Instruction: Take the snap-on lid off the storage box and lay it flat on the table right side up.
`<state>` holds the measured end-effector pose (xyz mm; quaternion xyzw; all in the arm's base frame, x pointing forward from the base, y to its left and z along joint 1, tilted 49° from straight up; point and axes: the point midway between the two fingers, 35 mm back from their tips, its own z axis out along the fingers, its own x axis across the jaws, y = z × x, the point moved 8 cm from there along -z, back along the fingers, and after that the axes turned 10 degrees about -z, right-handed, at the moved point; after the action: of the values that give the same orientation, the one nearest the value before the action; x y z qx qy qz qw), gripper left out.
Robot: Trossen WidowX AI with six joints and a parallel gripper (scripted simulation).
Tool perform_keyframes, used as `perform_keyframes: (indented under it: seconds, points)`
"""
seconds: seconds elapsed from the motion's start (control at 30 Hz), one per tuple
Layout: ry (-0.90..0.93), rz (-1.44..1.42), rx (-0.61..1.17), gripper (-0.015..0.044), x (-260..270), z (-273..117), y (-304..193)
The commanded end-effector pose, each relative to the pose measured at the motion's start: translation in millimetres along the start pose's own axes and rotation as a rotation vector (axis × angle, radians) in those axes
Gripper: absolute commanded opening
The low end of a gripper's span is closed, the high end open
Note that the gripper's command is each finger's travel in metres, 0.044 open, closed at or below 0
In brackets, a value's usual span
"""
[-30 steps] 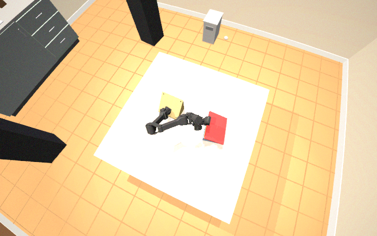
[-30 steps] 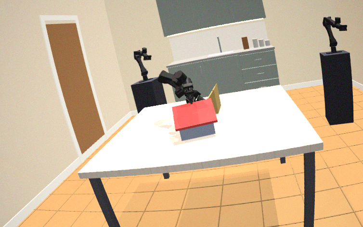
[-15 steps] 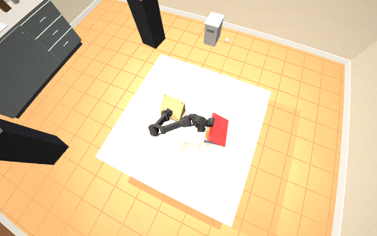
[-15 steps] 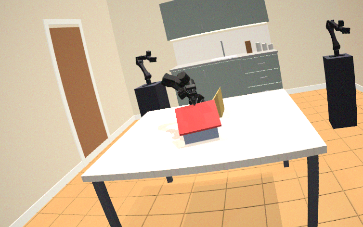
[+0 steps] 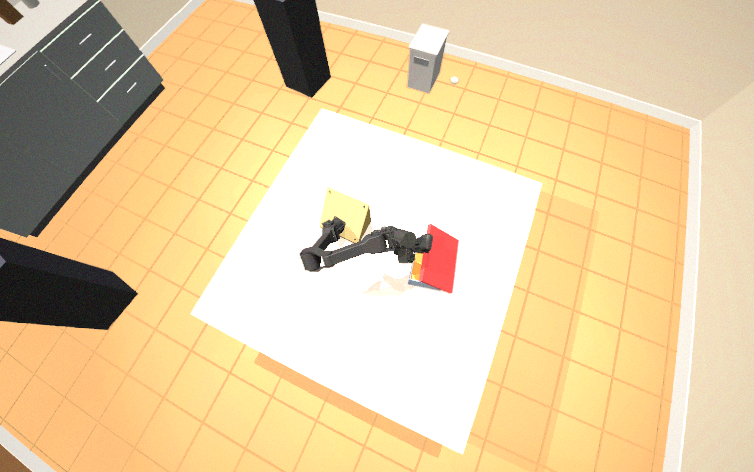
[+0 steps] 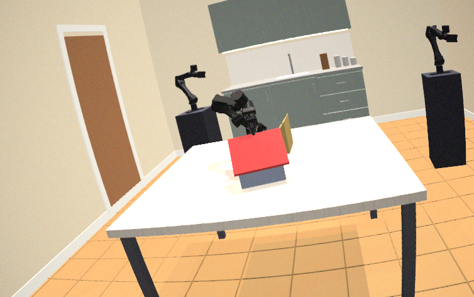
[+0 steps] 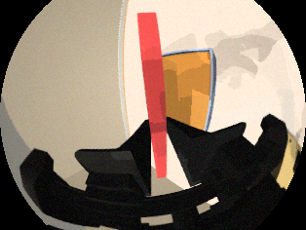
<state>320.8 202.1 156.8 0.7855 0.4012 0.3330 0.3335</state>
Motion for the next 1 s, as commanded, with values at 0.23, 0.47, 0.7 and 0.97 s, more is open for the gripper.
perform_keyframes:
  seconds: [0.23, 0.47, 0.7, 0.97]
  points:
    - [0.012, 0.009, -0.003, 0.0000, 14.8, -11.6, 2.8]
    - [0.012, 0.009, -0.002, 0.0000, 21.6, -17.5, 4.0]
    - [0.012, 0.009, -0.002, 0.0000, 28.3, -23.4, 5.2]
    - [0.012, 0.009, -0.002, 0.0000, 34.6, -28.8, 6.3]
